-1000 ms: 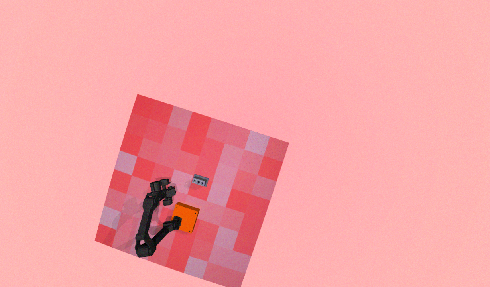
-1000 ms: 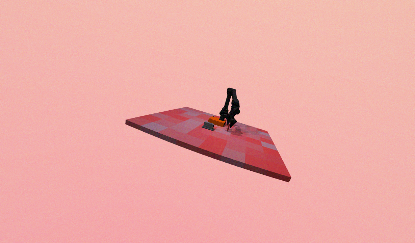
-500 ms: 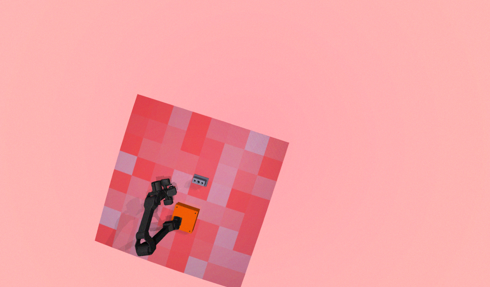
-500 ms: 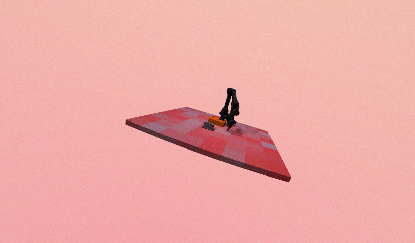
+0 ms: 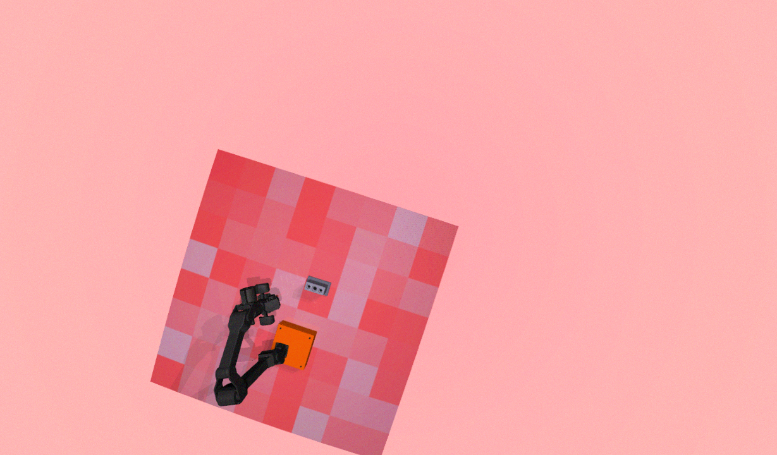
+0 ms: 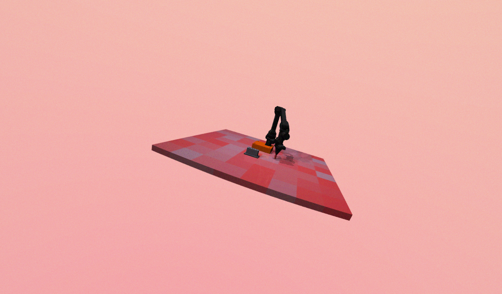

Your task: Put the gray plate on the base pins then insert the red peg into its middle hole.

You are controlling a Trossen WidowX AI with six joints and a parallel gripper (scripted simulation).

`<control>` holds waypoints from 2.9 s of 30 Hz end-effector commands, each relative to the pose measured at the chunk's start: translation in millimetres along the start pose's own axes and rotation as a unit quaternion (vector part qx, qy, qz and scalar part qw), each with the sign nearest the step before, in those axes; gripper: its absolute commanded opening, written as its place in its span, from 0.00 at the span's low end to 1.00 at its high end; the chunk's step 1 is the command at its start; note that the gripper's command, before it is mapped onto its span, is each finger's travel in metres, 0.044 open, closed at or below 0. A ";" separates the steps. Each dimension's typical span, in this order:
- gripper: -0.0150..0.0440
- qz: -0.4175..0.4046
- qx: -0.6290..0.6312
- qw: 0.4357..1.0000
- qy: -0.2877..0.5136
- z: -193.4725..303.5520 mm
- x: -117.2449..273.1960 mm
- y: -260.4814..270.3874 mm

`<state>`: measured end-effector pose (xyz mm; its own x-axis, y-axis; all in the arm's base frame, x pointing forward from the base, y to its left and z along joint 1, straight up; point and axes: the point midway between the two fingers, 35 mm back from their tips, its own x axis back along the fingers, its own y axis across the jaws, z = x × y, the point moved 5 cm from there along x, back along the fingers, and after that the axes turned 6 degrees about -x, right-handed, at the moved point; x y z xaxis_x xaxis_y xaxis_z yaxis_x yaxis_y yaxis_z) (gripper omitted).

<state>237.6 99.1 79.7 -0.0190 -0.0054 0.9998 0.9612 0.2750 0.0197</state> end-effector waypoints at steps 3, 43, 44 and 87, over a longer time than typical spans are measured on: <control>0.25 0.000 -0.002 1.000 0.001 0.4 -0.4 0.2; 0.25 0.004 0.000 1.000 -0.001 -10.9 72.3 15.9; 0.25 0.004 0.000 1.000 -0.001 -13.1 72.5 17.4; 0.25 -0.003 -0.007 1.000 -0.008 -133.1 76.8 53.3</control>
<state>319.8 -4.7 157.9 -0.0324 0.0049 0.9995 0.9654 0.2591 0.0300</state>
